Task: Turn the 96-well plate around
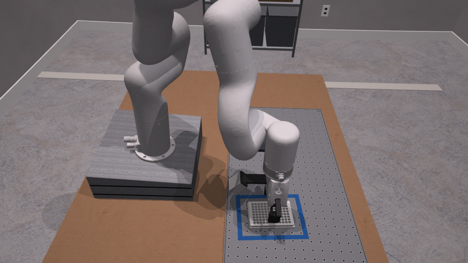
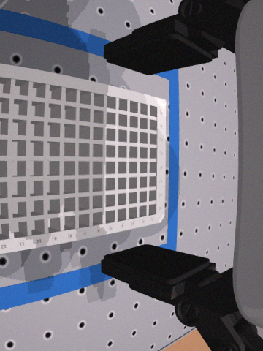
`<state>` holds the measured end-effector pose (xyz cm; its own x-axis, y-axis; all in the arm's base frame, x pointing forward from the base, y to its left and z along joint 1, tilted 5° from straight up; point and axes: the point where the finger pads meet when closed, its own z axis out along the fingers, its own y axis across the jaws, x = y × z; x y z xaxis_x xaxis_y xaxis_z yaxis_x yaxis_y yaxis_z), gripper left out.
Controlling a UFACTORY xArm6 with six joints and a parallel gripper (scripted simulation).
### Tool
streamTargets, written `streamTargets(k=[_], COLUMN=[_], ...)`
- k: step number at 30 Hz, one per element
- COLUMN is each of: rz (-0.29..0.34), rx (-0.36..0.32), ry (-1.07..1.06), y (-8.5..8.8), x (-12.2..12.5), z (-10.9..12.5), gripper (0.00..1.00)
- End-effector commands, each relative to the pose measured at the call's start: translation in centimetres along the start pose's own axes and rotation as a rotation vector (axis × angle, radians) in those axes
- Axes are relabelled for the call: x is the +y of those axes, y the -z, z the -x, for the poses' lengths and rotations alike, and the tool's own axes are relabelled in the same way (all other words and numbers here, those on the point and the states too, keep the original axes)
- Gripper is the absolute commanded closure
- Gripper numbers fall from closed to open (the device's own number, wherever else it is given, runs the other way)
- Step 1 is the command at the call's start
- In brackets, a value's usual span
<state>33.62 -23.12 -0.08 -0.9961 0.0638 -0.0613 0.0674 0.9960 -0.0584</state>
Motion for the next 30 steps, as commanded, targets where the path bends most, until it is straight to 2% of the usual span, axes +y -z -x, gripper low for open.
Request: streamTargets(k=[1, 30], rz=[-0.002, -0.002], rx=[-0.003, -0.003], ry=[0.000, 0.000], y=[-0.7, -1.8], x=[-0.1, -0.1], z=[0.1, 0.1], gripper=[0.00, 0.00])
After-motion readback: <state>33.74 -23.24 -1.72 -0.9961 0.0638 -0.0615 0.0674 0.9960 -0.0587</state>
